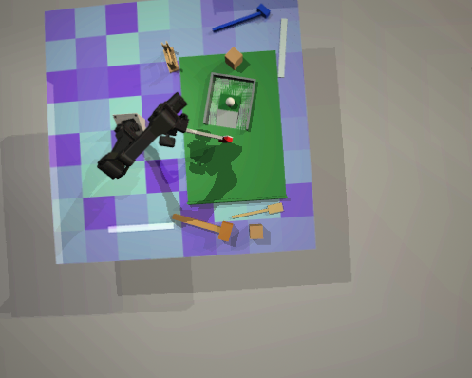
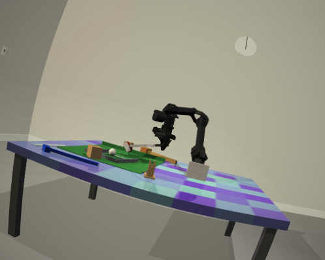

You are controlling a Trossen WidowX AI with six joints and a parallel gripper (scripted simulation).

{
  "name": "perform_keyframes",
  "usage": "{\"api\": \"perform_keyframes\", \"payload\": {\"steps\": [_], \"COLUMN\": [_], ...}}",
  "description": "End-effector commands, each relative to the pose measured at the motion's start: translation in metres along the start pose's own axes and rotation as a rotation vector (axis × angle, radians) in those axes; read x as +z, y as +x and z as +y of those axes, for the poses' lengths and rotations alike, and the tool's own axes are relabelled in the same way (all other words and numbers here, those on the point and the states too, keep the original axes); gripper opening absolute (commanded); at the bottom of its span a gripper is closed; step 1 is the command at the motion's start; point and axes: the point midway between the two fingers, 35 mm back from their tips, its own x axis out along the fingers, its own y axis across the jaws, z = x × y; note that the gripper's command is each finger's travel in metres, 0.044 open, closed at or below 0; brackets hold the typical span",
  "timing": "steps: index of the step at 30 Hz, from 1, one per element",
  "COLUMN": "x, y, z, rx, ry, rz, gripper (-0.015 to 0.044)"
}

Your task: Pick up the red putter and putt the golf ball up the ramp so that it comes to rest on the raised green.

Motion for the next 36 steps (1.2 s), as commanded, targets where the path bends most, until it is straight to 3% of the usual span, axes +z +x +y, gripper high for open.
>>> {"api": "perform_keyframes", "payload": {"steps": [1, 36], "x": [0.001, 0.0], "y": [-0.02, -0.025], "z": [0.001, 0.0], "rx": [0.005, 0.003], "ry": [0.006, 0.001], "rz": [-0.004, -0.005], "gripper": [0.0, 0.0]}}
